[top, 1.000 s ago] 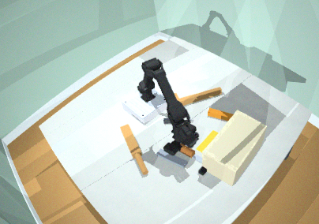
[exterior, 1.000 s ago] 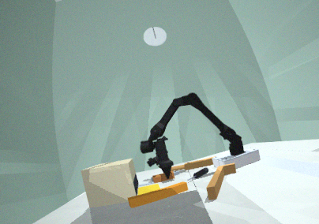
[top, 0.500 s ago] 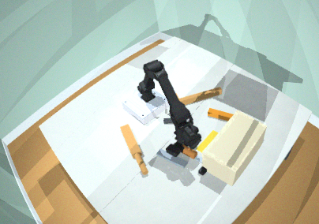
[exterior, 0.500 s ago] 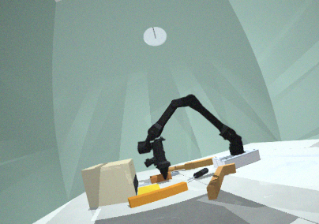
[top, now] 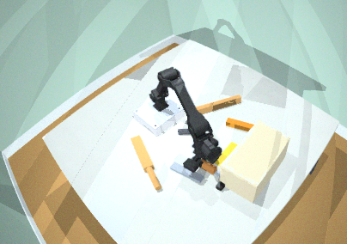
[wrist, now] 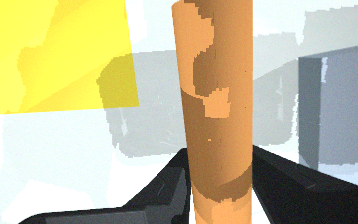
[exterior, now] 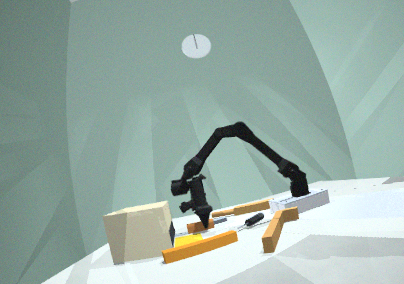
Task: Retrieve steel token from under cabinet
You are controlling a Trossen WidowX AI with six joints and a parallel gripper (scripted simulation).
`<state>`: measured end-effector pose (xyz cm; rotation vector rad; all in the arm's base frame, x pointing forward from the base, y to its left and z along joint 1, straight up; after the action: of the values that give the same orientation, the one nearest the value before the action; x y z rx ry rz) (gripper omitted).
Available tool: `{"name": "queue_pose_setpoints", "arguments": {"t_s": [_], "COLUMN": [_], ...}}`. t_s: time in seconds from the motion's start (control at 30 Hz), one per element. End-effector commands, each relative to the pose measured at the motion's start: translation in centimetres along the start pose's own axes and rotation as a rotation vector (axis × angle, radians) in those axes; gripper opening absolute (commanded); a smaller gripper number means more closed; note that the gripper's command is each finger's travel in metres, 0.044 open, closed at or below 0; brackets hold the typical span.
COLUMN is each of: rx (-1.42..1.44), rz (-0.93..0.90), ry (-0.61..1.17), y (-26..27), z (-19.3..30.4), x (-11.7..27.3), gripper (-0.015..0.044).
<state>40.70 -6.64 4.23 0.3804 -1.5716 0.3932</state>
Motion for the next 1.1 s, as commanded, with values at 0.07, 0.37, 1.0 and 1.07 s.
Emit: {"name": "queue_pose_setpoints", "arguments": {"t_s": [0.07,0.37,1.0,1.07], "rx": [-0.002,-0.002,-0.002,-0.002], "rz": [0.002,0.002,0.0,0.0], "ry": [-0.001,-0.002,-0.002,-0.002], "y": [-0.1,0.8,2.3,2.3], "z": [-0.6,-1.1,-1.2,-1.1], "x": [0.0,-0.1,-0.1,-0.1], "gripper": [0.0,0.0,0.0,0.0]}}
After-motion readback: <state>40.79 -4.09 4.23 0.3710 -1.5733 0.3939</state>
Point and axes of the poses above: the point midway between the two fingers, 35 mm back from their tips, its own x axis back along the fingers, its own y axis across the jaws, z = x × y, the point moved 4 cm from there along x, back along the fingers, and after that the axes turned 15 degrees about x, right-handed, at the moved point
